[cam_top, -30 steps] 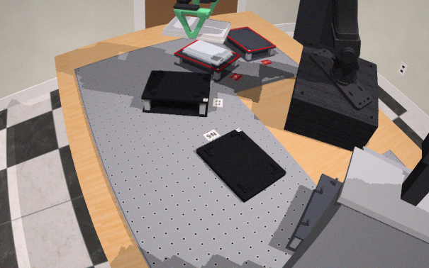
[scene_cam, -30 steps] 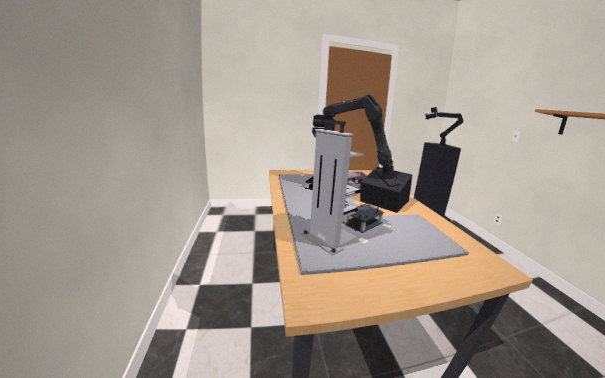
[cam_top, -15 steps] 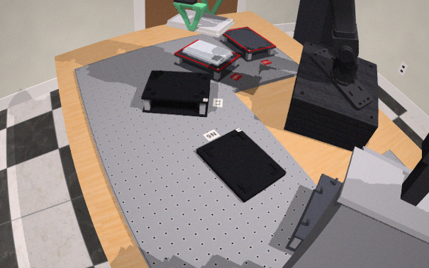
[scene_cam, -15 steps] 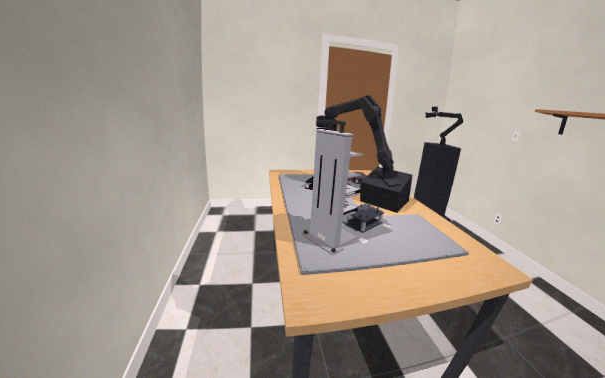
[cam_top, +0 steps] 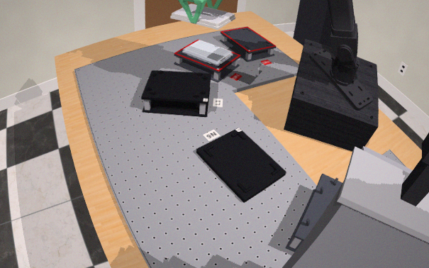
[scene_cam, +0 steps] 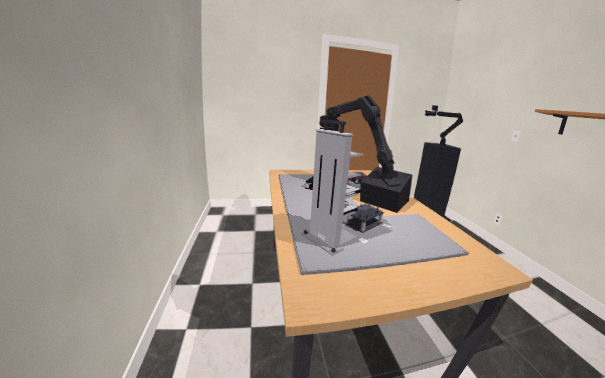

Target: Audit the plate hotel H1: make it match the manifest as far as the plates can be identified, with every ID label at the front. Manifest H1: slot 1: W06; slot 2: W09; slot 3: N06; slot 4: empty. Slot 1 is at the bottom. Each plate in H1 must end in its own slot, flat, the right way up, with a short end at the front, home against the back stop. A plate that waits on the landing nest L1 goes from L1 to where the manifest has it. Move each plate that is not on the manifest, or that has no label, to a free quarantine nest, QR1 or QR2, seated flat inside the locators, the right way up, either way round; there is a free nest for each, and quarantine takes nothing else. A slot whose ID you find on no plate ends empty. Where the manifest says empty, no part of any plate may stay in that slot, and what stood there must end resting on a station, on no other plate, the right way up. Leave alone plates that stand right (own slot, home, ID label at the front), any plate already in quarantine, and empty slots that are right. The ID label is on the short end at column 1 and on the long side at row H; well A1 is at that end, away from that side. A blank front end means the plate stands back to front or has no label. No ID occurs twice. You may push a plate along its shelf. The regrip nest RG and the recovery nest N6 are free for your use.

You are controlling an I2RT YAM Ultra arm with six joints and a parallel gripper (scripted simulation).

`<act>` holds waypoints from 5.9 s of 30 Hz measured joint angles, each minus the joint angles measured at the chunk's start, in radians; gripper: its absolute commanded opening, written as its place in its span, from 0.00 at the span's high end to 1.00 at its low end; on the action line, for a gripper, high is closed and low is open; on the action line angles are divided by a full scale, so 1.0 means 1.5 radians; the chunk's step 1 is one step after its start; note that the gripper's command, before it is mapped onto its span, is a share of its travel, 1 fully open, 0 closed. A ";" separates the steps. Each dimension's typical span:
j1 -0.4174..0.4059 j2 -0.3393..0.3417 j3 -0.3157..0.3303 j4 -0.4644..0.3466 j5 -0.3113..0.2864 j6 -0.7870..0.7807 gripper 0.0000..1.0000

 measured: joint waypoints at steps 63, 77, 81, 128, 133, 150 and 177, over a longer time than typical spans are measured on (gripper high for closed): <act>-0.297 0.135 0.087 -0.019 0.017 0.036 0.14; -0.368 0.172 0.112 -0.023 0.026 -0.028 0.14; -0.378 0.178 0.120 -0.029 0.027 -0.044 0.14; -0.503 0.297 0.207 -0.026 0.051 -0.180 0.14; -0.502 0.301 0.183 0.002 0.051 -0.177 0.14; -0.491 0.322 0.116 0.097 0.049 -0.167 0.14; -0.477 0.364 0.041 0.220 0.047 -0.153 0.14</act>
